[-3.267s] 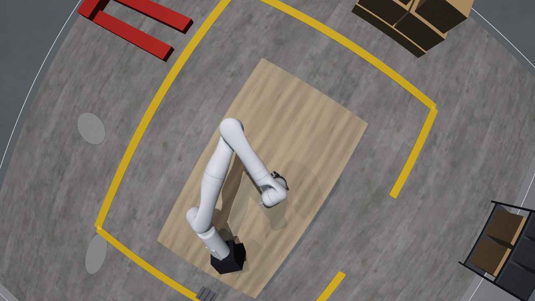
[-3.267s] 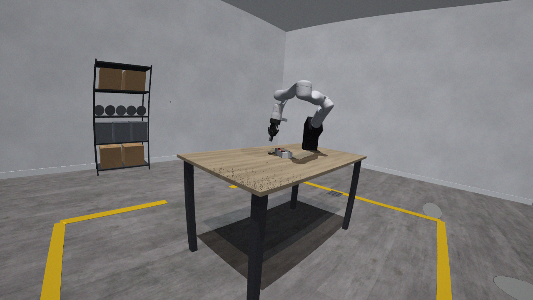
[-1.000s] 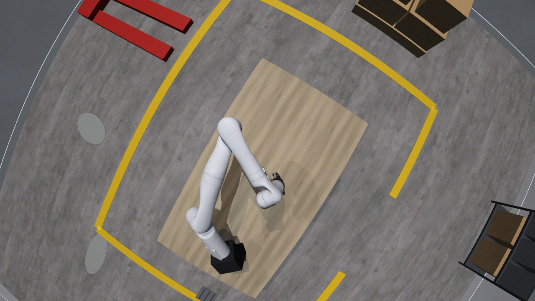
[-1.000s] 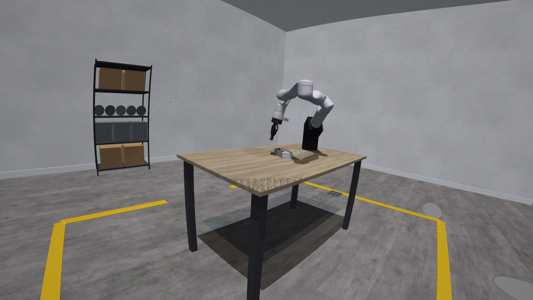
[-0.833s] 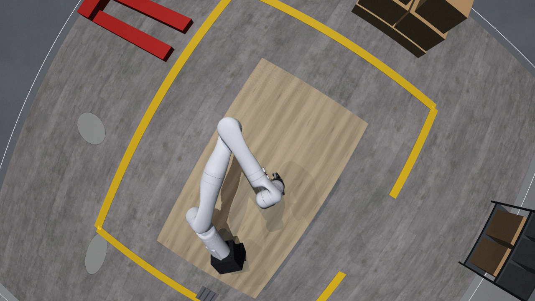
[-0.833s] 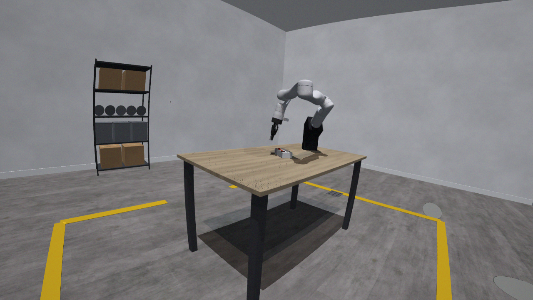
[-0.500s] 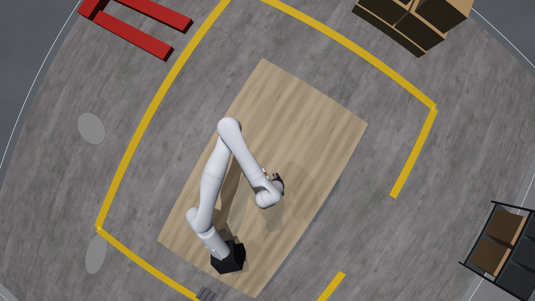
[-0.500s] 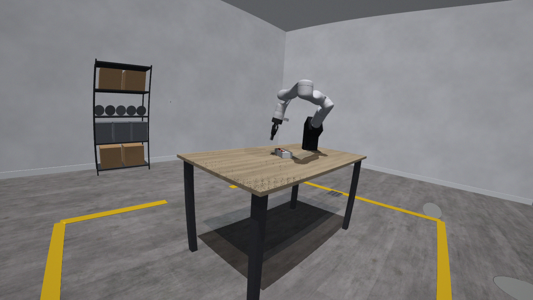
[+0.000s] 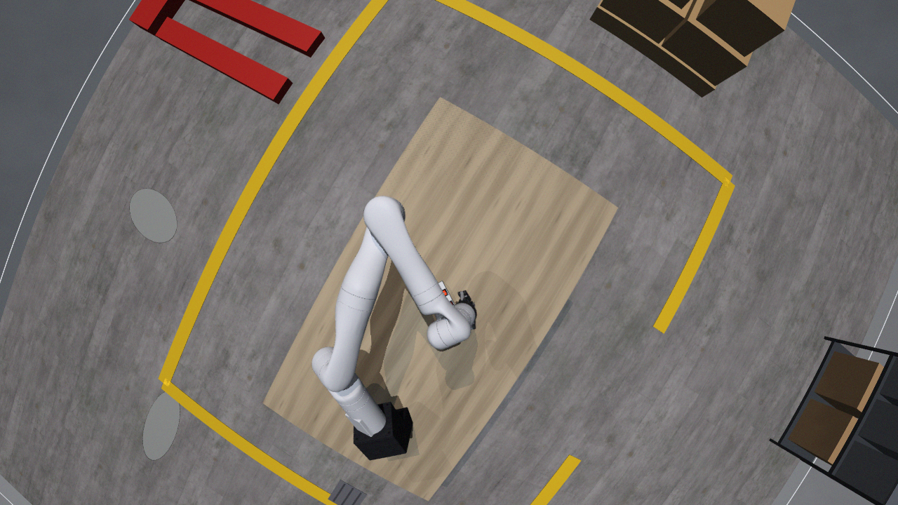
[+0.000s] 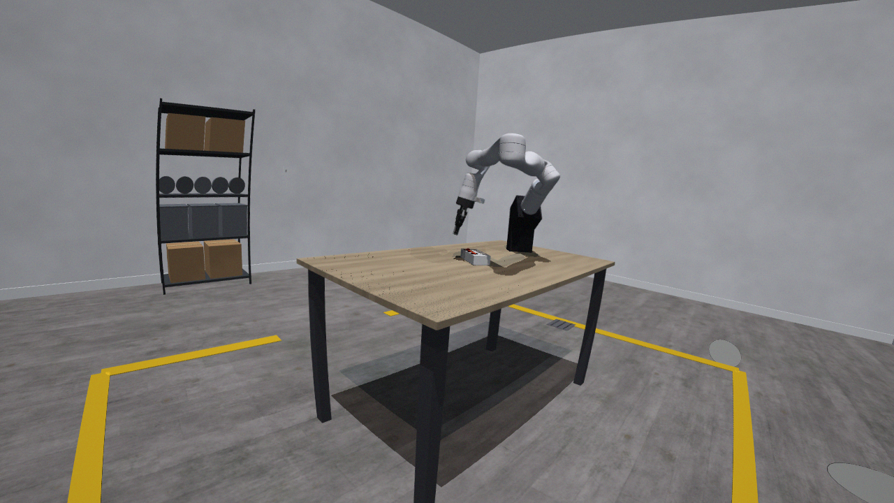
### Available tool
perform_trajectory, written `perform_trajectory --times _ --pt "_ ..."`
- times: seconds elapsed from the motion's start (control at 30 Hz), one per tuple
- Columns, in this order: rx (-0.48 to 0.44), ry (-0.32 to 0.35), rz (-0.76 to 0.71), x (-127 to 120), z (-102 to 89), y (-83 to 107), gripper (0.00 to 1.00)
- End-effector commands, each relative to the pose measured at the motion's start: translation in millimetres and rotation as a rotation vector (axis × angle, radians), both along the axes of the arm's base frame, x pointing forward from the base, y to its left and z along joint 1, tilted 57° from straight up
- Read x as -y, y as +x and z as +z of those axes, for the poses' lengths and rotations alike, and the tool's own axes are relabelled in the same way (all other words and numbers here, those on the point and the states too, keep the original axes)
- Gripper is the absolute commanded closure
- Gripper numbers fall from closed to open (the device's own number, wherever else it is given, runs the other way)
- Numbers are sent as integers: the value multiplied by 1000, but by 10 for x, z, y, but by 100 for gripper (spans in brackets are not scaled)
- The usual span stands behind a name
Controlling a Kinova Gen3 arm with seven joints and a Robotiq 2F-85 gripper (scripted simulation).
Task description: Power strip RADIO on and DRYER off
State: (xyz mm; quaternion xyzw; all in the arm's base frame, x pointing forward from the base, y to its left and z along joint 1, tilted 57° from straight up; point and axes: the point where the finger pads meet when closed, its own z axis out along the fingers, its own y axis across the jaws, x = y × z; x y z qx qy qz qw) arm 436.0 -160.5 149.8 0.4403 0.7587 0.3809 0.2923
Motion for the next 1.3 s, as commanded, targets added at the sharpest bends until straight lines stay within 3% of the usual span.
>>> perform_trajectory --times 0.0,1.27 --pt "1 0 -2 6 5 -2 100" --pt "-24 37 -40 5 -13 -34 100"
